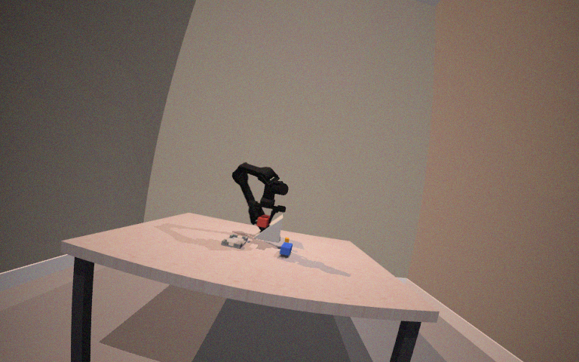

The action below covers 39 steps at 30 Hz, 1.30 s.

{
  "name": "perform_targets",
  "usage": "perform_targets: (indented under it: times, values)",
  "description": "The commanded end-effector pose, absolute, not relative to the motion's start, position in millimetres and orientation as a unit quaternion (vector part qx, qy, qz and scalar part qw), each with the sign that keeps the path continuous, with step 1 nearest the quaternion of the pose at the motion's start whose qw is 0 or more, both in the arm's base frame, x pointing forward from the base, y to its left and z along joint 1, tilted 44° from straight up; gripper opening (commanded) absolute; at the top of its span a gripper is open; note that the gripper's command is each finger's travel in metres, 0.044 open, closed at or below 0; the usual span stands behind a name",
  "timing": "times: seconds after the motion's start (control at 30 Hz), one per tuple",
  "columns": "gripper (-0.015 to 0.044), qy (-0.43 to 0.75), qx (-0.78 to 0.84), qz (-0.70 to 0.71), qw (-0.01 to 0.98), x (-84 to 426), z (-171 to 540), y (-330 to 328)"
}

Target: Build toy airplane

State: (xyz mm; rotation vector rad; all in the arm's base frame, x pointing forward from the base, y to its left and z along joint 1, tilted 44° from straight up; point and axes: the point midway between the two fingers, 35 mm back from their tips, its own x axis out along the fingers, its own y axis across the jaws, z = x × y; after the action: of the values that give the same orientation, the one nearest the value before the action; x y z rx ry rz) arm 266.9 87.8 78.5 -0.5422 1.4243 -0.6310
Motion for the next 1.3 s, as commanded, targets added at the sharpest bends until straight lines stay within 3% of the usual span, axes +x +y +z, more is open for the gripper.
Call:
perform_targets:
  times: [0.0,1.27]
  values:
    - [0.0000,0.632,-0.242,-0.276,0.682,269,86,76]
    - [0.0000,0.637,-0.263,-0.265,0.675,252,121,-40]
